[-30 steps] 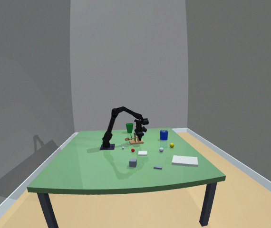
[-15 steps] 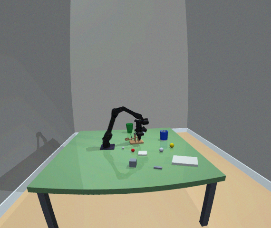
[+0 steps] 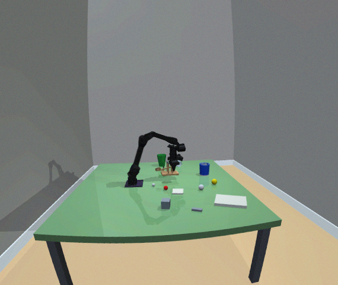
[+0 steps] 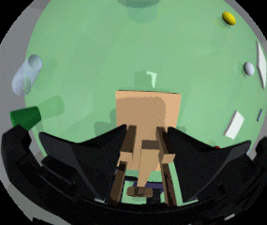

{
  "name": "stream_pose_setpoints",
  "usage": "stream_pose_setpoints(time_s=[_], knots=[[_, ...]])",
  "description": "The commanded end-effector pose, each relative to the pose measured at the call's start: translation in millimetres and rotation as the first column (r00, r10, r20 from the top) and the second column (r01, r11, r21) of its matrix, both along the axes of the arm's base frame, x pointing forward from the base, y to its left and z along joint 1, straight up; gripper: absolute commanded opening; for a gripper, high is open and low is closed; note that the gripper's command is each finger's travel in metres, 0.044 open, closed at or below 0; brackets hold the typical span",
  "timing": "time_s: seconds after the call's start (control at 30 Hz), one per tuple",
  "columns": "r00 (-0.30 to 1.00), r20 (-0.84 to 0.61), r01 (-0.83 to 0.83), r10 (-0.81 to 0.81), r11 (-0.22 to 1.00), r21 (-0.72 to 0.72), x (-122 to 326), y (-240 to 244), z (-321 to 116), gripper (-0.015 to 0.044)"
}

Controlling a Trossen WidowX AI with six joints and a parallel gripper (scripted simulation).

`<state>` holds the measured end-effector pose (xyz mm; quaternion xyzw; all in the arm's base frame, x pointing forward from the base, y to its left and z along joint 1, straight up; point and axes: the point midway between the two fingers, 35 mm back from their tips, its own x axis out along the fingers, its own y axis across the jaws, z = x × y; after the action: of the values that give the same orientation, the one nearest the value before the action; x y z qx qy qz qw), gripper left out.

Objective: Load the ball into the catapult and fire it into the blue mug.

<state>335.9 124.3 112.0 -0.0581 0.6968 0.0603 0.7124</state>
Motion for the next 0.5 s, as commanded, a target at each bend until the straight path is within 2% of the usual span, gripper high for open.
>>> stream_pose_setpoints(time_s=[0.0, 0.47], knots=[[1.000, 0.016, 0.000, 0.000, 1.000, 0.008, 2, 1, 2, 0.0000], [1.000, 0.015, -0.001, 0.001, 1.000, 0.008, 3, 2, -21, 0.0000]])
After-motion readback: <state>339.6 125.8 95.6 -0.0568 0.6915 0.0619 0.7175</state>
